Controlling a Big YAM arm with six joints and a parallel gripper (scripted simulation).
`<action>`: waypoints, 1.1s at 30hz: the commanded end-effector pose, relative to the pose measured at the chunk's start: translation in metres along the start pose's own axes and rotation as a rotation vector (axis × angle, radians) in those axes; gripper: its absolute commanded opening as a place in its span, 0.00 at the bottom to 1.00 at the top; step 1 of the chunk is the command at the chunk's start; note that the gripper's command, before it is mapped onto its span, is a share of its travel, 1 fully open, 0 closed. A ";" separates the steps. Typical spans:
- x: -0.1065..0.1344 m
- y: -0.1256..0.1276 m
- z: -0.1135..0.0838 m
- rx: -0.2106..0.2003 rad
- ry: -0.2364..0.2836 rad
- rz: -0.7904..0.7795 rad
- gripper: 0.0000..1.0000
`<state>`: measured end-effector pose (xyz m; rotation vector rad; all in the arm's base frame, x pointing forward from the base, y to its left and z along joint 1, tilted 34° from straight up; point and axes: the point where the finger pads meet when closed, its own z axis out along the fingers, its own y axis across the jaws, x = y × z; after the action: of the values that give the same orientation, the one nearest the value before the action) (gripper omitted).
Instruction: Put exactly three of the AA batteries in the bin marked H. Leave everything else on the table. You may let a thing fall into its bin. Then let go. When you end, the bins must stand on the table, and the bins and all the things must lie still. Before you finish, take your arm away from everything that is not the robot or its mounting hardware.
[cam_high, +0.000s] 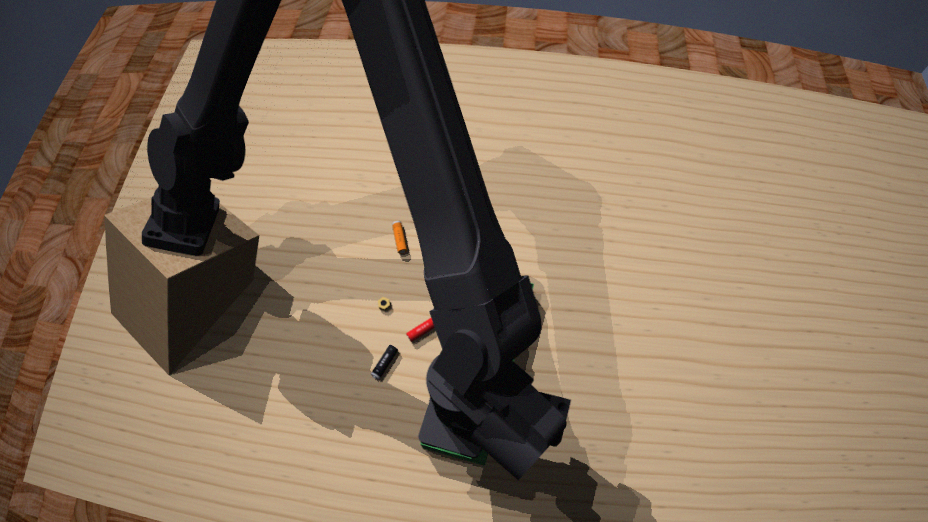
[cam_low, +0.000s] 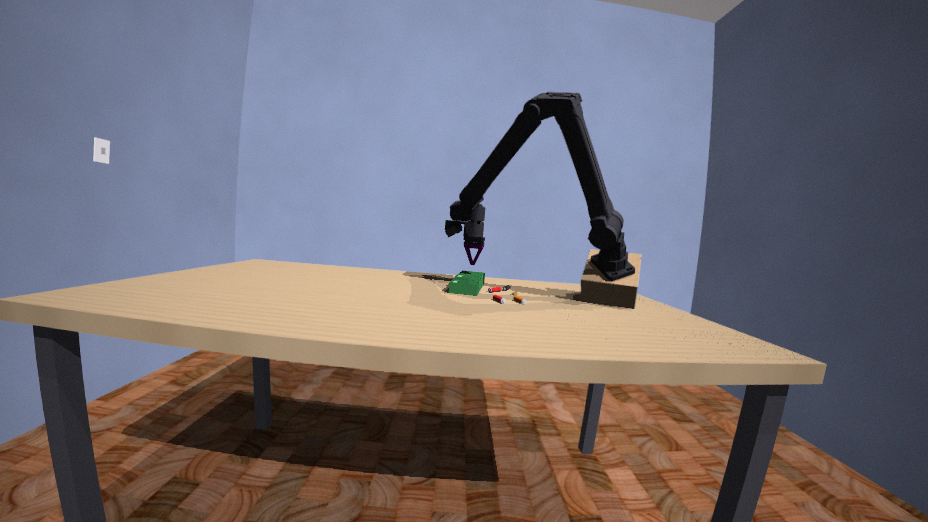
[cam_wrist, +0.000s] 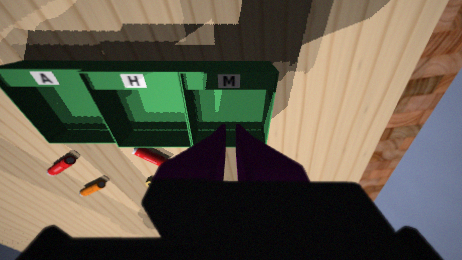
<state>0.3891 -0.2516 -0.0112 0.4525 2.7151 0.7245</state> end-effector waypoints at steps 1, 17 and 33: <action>-0.012 -0.002 -0.013 0.013 -0.029 -0.013 0.09; -0.001 0.003 0.017 -0.002 0.000 -0.001 0.09; -0.001 0.003 0.054 -0.003 0.001 0.000 0.09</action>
<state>0.4051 -0.2332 -0.0435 0.4428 2.7125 0.7166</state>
